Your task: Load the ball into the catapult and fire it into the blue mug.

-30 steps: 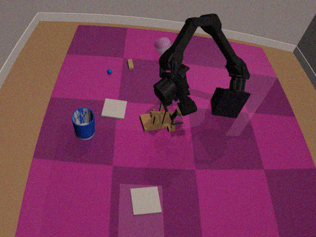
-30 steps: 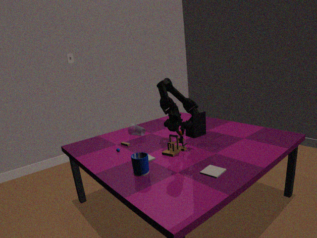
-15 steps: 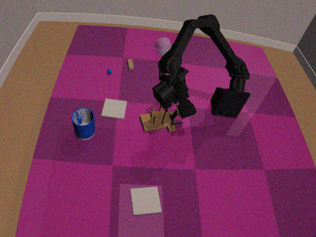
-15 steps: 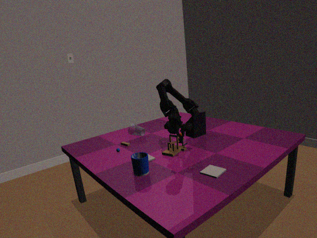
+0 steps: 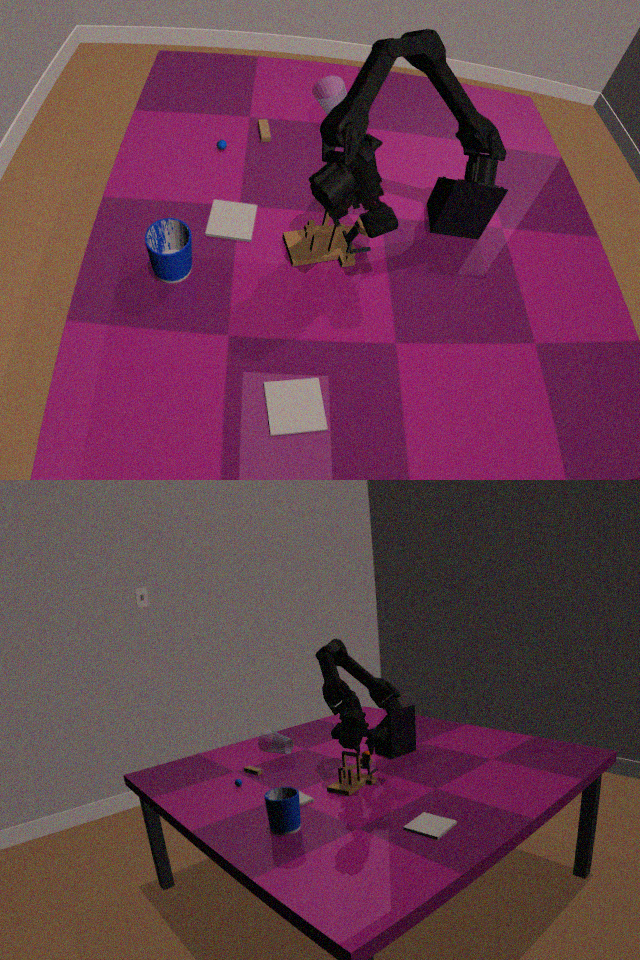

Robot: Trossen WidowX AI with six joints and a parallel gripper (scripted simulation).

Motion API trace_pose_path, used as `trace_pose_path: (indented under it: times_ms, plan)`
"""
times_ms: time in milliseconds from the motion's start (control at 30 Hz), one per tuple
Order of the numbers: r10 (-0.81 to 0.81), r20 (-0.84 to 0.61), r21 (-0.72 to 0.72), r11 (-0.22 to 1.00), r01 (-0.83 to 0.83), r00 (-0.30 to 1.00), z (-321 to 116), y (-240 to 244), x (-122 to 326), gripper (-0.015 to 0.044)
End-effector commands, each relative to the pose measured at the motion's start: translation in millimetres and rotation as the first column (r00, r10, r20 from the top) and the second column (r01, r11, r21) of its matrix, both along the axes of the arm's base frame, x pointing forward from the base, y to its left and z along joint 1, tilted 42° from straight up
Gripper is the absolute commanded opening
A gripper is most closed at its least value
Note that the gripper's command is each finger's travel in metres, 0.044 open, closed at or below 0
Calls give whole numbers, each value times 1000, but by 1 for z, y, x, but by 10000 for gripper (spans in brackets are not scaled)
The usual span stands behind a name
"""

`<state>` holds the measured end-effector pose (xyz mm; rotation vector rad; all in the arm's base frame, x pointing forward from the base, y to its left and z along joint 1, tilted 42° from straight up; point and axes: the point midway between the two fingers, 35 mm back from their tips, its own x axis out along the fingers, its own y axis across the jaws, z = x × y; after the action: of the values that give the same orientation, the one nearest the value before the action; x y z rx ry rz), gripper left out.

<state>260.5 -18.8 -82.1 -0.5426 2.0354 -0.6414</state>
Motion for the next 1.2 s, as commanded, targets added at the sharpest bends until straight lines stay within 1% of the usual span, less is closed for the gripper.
trace_pose_path:
  times_ms: [0, 67, 133, 233, 267, 300, 500, 700, 933, 1167]
  plan:
    - [5, 10, 6, 1000, -5, 1000, 29, 29, 12, 341]
    - [7, 7, 5, 1000, -7, 1000, 58, 54, 17, 394]
    - [7, 4, 3, 1000, -7, 1000, 78, 69, 17, 440]
    - [8, 3, 3, 1000, -8, 1000, 81, 72, 17, 440]
    - [23, 16, 10, 1000, -23, 1000, 63, 60, 20, 440]
    - [33, 27, 18, 999, -33, 999, 61, 61, 24, 440]
    - [146, 165, 89, 983, -162, 975, 46, 70, 80, 440]
    - [256, 313, 108, 947, -302, 915, 40, 80, 139, 440]
    - [373, 471, 61, 890, -451, 799, 46, 91, 210, 440]
    - [480, 599, -56, 824, -564, 641, 69, 99, 279, 440]
